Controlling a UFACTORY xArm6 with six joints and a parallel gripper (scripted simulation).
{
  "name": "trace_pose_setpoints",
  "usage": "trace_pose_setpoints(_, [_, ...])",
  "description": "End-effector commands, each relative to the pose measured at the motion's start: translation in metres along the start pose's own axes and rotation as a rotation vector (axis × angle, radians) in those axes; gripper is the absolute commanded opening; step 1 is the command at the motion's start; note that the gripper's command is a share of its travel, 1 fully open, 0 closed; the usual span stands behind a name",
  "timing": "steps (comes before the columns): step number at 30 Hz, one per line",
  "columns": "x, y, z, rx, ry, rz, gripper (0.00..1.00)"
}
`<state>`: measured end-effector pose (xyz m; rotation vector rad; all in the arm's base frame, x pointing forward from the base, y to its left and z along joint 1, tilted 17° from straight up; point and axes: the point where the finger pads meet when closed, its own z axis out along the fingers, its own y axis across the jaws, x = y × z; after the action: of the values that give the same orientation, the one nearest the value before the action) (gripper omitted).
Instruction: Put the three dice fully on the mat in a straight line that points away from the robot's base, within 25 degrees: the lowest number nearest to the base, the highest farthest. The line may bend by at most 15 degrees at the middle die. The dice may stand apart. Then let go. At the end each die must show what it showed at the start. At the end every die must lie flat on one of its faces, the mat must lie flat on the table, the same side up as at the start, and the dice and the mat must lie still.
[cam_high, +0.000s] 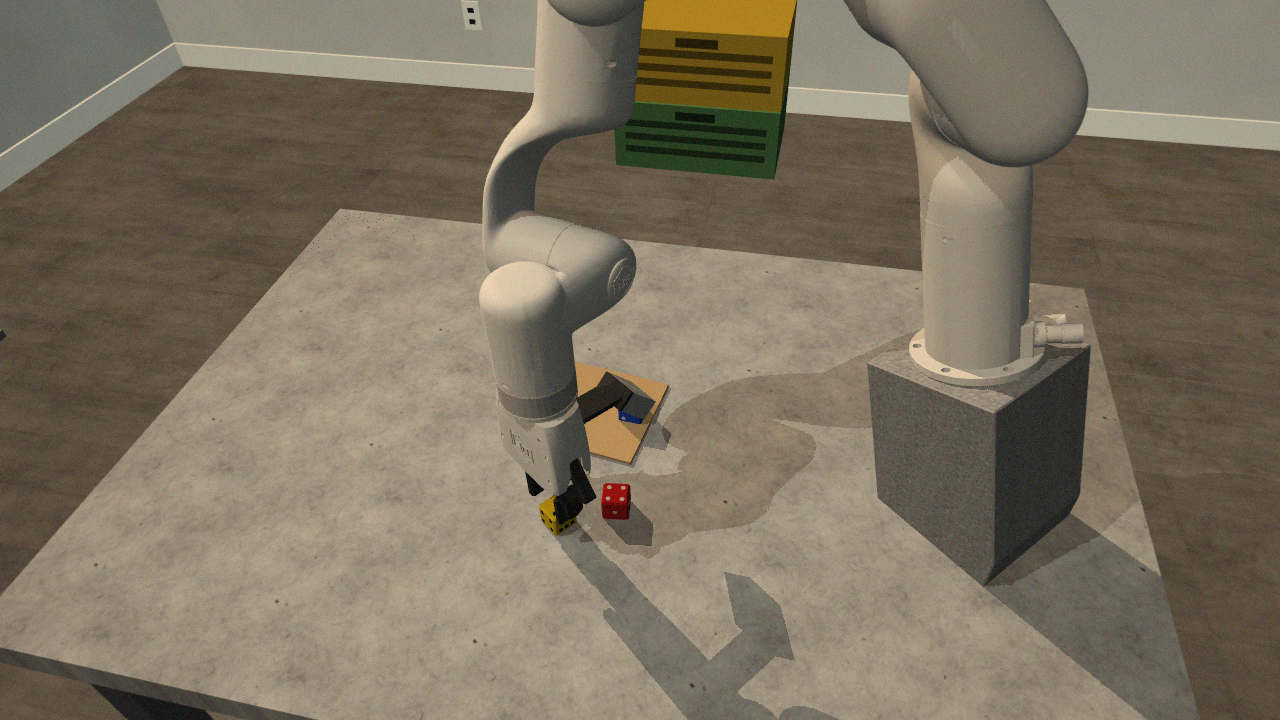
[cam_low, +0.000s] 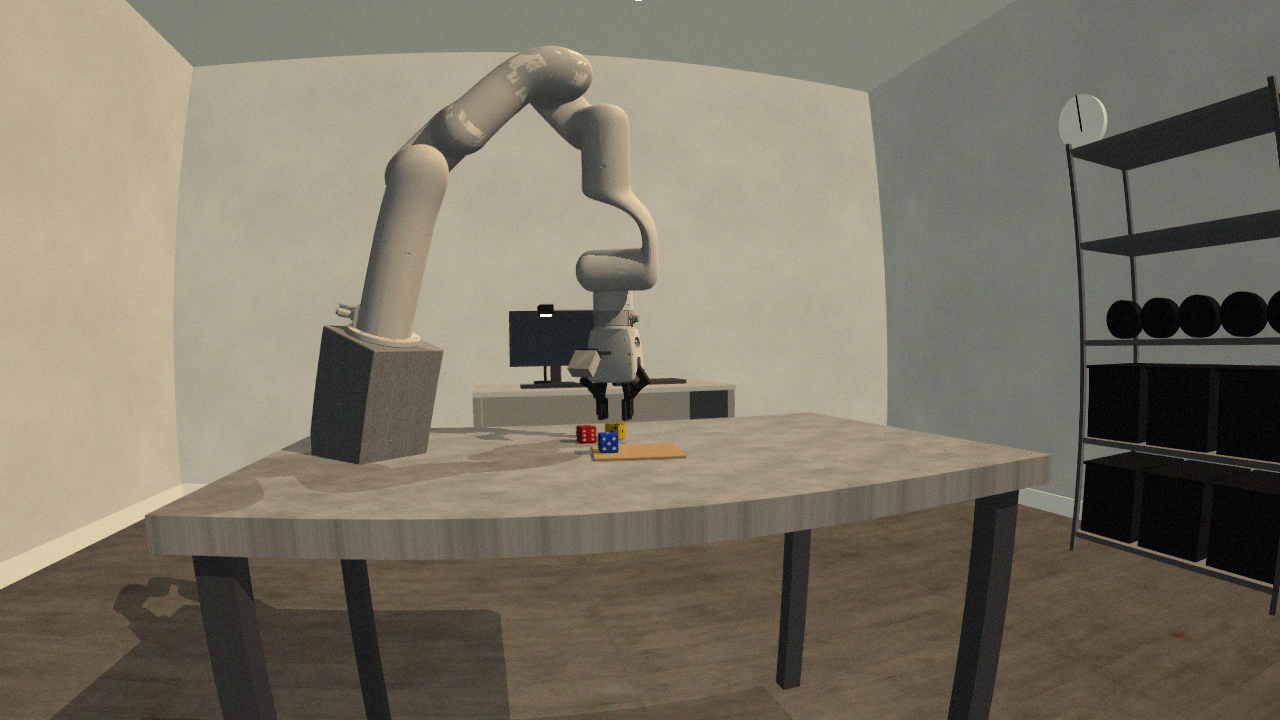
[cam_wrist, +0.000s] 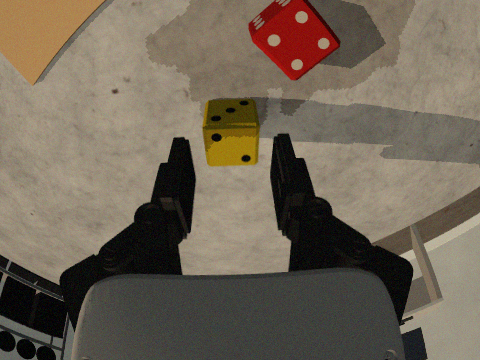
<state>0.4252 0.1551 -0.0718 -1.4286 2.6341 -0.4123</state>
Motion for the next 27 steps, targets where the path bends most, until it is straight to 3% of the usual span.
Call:
trace_pose_setpoints(1, [-0.001,-0.001,-0.001,0.002,-0.003,0.000,0.47])
trace_pose_setpoints(27, [-0.001,-0.001,0.033,0.002,-0.003,0.000,0.47])
